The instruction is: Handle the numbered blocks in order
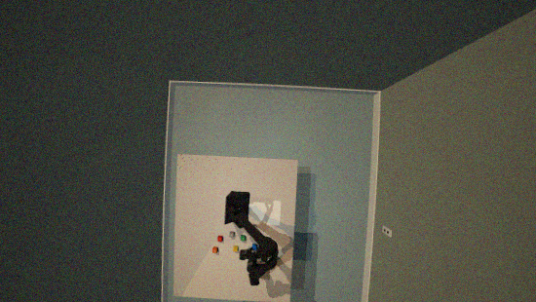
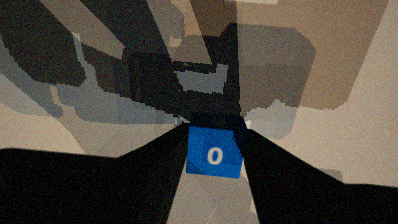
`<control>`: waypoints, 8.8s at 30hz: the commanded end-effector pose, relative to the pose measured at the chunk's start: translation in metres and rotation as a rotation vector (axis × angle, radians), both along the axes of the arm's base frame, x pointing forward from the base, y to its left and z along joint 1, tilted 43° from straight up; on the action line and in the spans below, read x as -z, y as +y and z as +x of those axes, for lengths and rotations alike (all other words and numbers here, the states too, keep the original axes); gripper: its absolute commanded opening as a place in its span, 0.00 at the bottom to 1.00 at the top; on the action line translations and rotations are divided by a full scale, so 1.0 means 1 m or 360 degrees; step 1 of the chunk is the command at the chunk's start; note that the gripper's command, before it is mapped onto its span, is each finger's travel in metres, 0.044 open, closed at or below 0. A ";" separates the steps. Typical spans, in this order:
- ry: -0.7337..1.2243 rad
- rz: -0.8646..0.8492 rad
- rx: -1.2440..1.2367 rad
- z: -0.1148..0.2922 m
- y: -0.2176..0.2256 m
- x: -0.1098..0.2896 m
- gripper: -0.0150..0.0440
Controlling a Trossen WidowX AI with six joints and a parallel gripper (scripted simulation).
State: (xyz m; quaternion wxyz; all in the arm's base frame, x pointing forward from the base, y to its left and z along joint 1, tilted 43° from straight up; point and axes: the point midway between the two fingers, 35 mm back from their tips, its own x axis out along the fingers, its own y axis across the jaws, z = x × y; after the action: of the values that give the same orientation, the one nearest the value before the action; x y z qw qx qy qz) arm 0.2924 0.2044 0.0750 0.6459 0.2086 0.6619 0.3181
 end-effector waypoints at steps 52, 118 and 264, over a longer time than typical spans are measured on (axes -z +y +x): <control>0.0006 -0.0021 0.0009 0.001 -0.096 -0.067 0.46; 0.0012 -0.0010 0.0008 -0.054 -0.068 0.064 0.46; 0.0005 -0.0025 0.0008 -0.021 -0.193 0.182 0.46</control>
State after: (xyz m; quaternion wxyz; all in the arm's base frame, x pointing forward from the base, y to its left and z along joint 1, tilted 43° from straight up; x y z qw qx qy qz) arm 0.2712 0.0110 -0.1074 0.6468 0.2035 0.6656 0.3118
